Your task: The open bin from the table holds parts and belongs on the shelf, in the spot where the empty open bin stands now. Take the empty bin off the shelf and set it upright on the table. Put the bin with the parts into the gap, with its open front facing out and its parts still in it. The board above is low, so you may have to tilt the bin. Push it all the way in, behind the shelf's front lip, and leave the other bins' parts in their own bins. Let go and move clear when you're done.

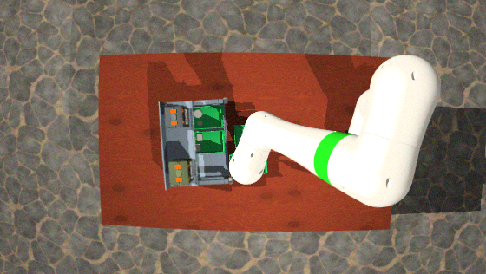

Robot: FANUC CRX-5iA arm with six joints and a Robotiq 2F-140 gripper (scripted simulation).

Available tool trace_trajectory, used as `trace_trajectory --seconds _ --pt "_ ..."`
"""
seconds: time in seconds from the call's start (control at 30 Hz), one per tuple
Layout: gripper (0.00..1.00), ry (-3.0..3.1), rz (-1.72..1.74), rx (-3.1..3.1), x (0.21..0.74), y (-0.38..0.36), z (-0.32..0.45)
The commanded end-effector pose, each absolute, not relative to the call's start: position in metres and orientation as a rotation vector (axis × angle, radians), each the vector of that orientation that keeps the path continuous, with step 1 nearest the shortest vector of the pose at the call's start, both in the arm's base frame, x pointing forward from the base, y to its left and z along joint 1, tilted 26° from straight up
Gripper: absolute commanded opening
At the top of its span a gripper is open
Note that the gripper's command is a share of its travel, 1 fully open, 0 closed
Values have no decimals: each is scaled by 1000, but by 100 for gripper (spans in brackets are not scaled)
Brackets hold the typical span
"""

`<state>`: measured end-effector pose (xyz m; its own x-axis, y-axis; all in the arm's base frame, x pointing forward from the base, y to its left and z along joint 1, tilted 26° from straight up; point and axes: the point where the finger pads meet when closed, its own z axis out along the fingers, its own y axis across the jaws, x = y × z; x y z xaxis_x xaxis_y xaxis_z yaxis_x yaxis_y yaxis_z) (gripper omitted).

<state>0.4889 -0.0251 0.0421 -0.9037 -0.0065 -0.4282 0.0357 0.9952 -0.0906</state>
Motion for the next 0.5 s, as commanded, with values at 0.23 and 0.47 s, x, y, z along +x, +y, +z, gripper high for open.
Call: trace_trajectory --seconds 0.23,0.47 --pt "24 2695 -133 21 493 -26 34" --pt "24 2695 -133 21 494 -26 32"
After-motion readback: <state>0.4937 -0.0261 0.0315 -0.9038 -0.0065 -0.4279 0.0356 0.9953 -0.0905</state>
